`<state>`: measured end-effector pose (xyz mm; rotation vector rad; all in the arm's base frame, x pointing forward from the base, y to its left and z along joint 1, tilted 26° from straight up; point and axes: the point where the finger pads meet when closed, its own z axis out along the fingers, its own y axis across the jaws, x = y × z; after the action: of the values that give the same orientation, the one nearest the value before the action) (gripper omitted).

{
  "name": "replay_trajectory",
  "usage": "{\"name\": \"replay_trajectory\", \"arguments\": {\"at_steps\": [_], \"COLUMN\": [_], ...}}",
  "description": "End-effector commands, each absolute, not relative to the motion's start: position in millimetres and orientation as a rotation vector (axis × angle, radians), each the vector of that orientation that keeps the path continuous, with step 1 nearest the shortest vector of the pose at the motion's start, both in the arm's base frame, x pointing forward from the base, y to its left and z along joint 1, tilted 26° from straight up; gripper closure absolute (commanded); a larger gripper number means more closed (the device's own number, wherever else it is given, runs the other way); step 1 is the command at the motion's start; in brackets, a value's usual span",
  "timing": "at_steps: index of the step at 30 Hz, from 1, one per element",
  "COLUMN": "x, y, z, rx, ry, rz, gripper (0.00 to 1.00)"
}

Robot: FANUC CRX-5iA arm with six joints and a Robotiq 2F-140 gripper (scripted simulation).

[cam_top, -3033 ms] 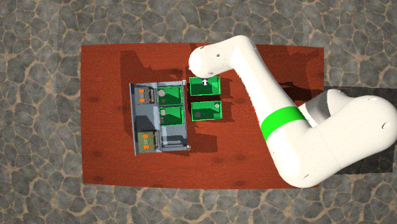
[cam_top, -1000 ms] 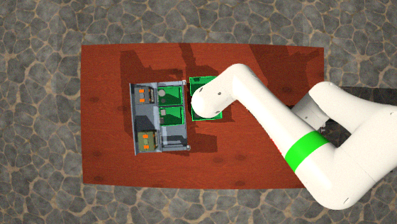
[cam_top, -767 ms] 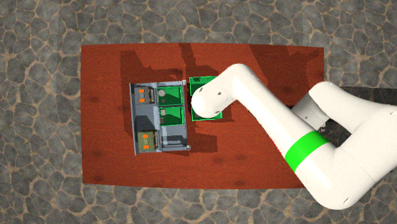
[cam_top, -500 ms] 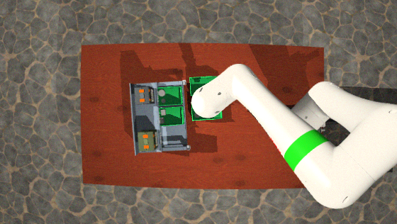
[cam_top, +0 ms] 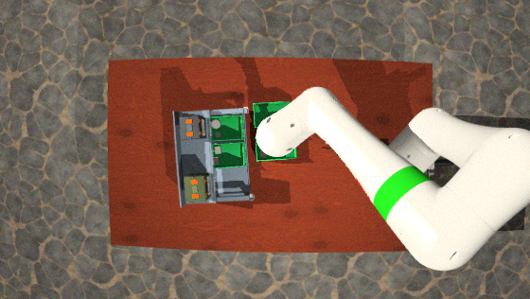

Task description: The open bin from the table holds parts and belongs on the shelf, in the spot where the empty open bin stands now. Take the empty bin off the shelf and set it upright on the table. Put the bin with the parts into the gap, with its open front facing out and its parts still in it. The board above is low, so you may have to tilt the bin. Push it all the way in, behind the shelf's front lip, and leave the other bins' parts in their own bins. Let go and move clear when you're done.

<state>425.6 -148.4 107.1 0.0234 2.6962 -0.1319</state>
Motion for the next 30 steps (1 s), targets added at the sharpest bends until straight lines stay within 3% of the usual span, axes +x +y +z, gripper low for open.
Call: {"name": "replay_trajectory", "arguments": {"at_steps": [1, 30], "x": [427, 444], "y": [-149, -153], "z": [105, 71], "rx": [0.024, 0.024], "ry": [2.695, 2.695], "rz": [-0.133, -0.133], "gripper": [0.76, 0.76]}}
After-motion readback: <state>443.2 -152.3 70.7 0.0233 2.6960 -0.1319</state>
